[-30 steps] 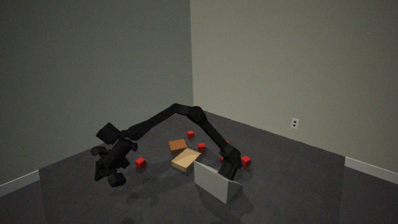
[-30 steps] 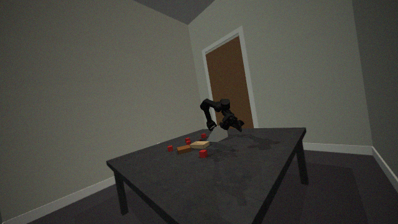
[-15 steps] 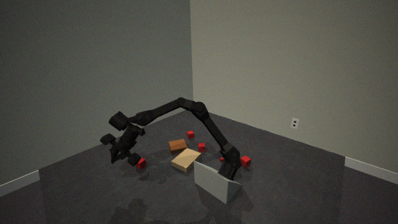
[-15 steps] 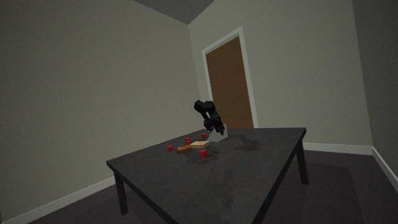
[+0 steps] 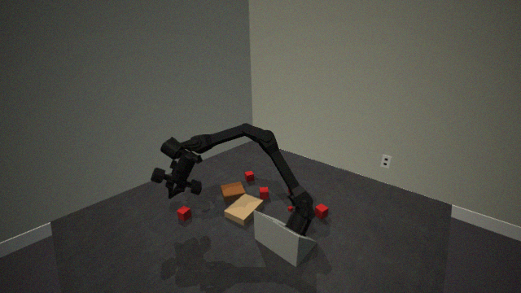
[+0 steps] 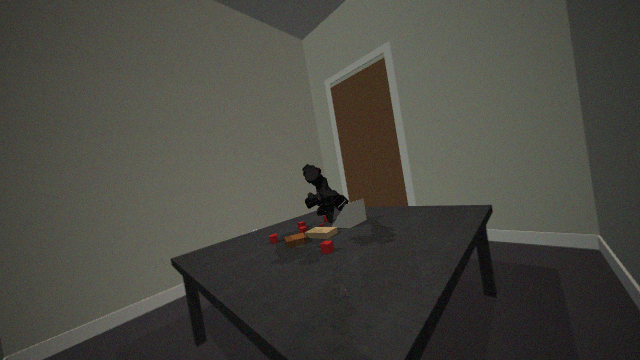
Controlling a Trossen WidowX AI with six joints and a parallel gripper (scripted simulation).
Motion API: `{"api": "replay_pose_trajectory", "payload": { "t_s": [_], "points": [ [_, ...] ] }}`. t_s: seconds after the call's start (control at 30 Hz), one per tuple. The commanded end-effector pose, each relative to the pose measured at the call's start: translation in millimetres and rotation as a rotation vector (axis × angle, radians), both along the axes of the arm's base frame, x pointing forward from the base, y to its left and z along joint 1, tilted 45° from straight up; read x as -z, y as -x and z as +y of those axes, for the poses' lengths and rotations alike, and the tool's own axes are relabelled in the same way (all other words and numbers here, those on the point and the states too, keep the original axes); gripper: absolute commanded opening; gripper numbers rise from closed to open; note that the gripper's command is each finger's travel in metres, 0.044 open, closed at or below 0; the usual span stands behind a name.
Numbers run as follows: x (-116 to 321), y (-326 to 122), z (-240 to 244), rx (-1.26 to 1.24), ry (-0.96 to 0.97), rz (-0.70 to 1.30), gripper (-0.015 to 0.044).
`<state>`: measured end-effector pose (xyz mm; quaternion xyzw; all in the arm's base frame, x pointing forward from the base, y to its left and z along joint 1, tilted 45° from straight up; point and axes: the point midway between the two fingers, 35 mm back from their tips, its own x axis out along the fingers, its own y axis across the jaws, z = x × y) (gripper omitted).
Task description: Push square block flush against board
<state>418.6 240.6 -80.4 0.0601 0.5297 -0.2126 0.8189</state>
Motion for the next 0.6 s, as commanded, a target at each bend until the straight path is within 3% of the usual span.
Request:
{"api": "replay_pose_trajectory", "payload": {
  "t_s": [0.0, 0.57],
  "points": [
    [-13, -8, -23, -0.078, 0.076, 0.041, 0.0],
    [-84, -27, -126, -0.457, 0.386, 0.294, 0.0]
  ]
}}
